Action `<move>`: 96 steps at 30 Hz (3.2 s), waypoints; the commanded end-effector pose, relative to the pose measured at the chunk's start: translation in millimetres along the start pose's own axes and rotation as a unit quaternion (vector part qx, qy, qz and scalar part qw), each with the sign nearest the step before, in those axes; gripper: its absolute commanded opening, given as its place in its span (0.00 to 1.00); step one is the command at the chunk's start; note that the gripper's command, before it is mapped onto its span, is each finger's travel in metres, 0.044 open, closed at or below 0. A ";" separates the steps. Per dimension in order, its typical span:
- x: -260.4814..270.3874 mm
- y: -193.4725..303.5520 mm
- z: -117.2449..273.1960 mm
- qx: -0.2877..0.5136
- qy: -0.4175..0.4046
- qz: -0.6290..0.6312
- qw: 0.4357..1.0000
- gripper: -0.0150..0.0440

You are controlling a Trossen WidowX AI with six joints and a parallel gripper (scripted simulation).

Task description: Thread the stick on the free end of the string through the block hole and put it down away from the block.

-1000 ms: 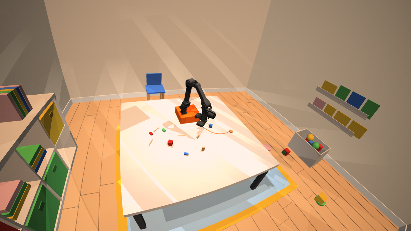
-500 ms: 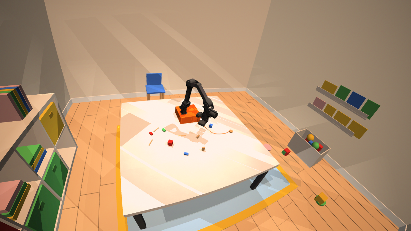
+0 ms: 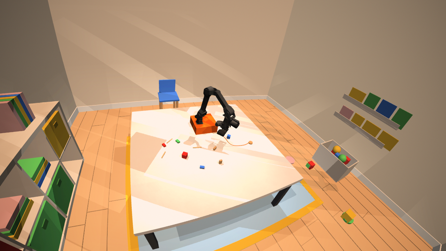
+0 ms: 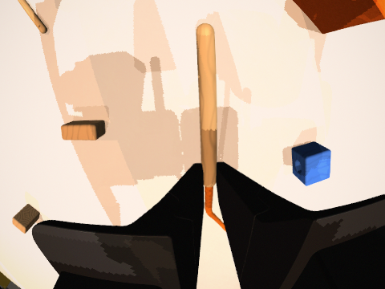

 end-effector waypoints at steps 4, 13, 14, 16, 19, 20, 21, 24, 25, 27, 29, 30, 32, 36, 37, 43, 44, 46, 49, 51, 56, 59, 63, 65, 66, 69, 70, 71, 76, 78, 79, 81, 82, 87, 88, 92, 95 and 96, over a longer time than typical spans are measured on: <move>-3.4 8.1 4.9 -0.018 -0.002 -0.001 1.000 0.25; -7.9 17.4 15.0 -0.035 -0.003 -0.001 0.999 0.25; -8.4 18.4 16.1 -0.037 -0.003 -0.001 0.999 0.25; -9.5 20.3 18.3 -0.041 -0.004 -0.001 0.999 0.25; -11.1 23.2 21.7 -0.047 -0.004 -0.001 0.999 0.25; -11.7 24.2 22.8 -0.049 -0.004 -0.001 0.999 0.25; -12.3 25.1 23.9 -0.051 -0.005 -0.001 0.999 0.25; -14.0 27.9 27.2 -0.057 -0.006 -0.001 0.998 0.25; -14.6 28.8 28.4 -0.059 -0.006 -0.001 0.998 0.25; -15.8 30.6 30.6 -0.063 -0.006 -0.001 0.998 0.25; -17.0 32.3 32.8 -0.067 -0.007 -0.001 0.998 0.25; -17.6 33.2 33.9 -0.069 -0.007 -0.001 0.998 0.25; -18.9 34.8 36.1 -0.073 -0.008 -0.001 0.997 0.25; -21.4 38.1 40.5 -0.081 -0.010 -0.001 0.997 0.25; -22.0 38.9 41.6 -0.083 -0.010 -0.001 0.997 0.25; -25.9 43.4 48.1 -0.095 -0.013 -0.001 0.995 0.25; -26.6 44.1 49.1 -0.097 -0.013 -0.001 0.995 0.25; -27.9 45.6 51.3 -0.100 -0.014 -0.001 0.995 0.25; -29.8 47.5 54.3 -0.106 -0.016 -0.002 0.994 0.25; -30.3 47.9 55.0 -0.107 -0.016 -0.002 0.994 0.25; -29.7 48.2 55.0 -0.108 -0.008 0.058 0.992 0.25; -29.2 48.4 55.1 -0.108 -0.002 0.109 0.988 0.25; -28.6 48.8 55.1 -0.108 0.007 0.177 0.978 0.25; -28.3 48.9 55.2 -0.107 0.011 0.210 0.972 0.25; -28.1 49.0 55.2 -0.107 0.013 0.227 0.968 0.25; -27.6 49.2 55.2 -0.106 0.019 0.276 0.955 0.25; -27.5 49.3 55.2 -0.105 0.022 0.293 0.950 0.25; -27.3 49.4 55.2 -0.105 0.024 0.309 0.945 0.25; -26.4 49.8 55.3 -0.102 0.034 0.389 0.915 0.25; -26.1 49.9 55.3 -0.100 0.038 0.420 0.901 0.25; -25.9 50.0 55.3 -0.099 0.040 0.435 0.894 0.25; -25.6 50.1 55.4 -0.097 0.044 0.466 0.878 0.25; -25.4 50.2 55.4 -0.096 0.046 0.481 0.870 0.25; -24.6 50.6 55.5 -0.091 0.055 0.554 0.826 0.25; -24.5 50.7 55.5 -0.090 0.057 0.568 0.816 0.25; -23.8 51.0 55.5 -0.085 0.064 0.623 0.775 0.25; -23.3 51.2 55.6 -0.081 0.069 0.662 0.742 0.25; -23.1 51.3 55.6 -0.080 0.070 0.674 0.731 0.25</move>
Point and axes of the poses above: the point midway between the two fingers, 35 mm back from their tips, its own z axis back along the fingers, its own x axis across the jaws, y = z × x, the point moved 10 cm from there along z, back along the fingers, and after that the axes turned 5 degrees about -z, right-handed, at the moved point
